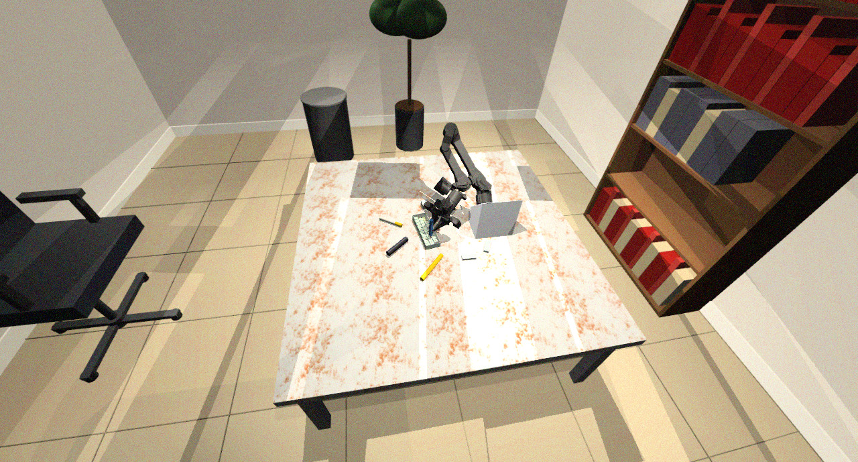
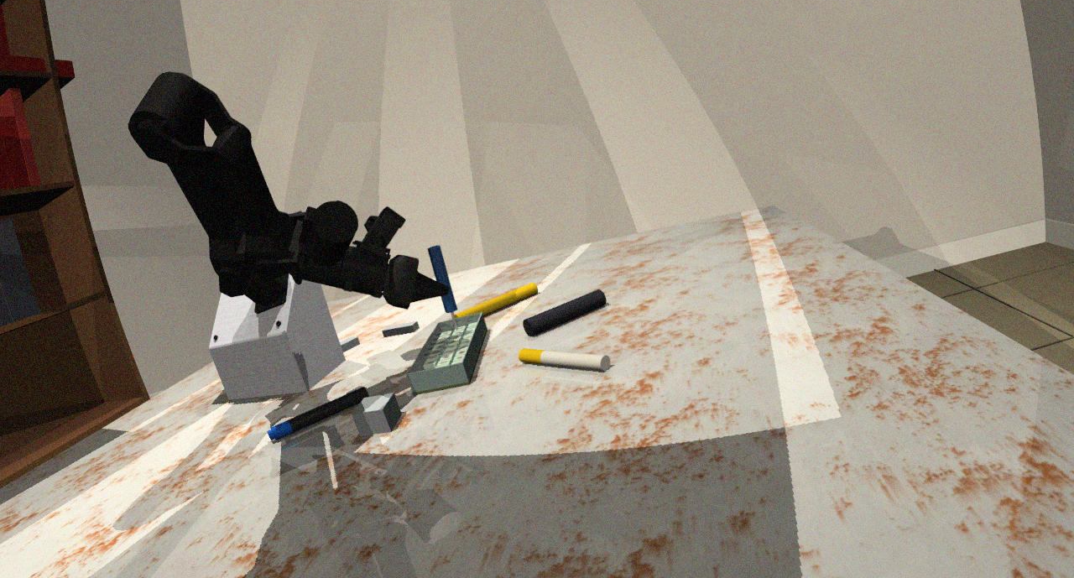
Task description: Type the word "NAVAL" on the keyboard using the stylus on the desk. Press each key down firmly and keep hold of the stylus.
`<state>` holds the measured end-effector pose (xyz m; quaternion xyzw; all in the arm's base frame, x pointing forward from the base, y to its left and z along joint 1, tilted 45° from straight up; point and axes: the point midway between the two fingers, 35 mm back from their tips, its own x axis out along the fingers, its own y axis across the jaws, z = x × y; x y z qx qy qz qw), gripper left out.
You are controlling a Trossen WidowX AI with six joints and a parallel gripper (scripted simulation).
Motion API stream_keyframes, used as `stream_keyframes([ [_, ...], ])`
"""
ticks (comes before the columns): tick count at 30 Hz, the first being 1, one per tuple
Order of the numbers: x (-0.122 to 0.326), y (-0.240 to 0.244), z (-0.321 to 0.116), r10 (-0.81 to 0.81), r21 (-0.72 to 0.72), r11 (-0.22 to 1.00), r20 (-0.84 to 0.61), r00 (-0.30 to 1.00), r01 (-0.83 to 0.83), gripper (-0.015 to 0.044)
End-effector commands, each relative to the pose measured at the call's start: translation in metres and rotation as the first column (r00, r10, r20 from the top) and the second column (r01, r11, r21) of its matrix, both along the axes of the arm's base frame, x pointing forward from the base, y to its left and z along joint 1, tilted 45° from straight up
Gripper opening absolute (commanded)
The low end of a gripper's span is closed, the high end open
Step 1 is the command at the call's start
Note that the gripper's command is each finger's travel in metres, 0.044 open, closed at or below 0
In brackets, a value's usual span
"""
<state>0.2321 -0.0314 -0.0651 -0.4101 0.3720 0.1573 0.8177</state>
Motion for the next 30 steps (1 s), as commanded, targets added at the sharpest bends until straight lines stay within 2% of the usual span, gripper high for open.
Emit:
stream_keyframes([
  [1,0.0000,-0.0008,-0.0019,0.006,0.002,1.000,0.000,1.000,-0.006,0.0081],
  [30,0.0011,0.0015,0.0005,0.006,0.002,1.000,-0.001,1.000,-0.006,0.0081],
])
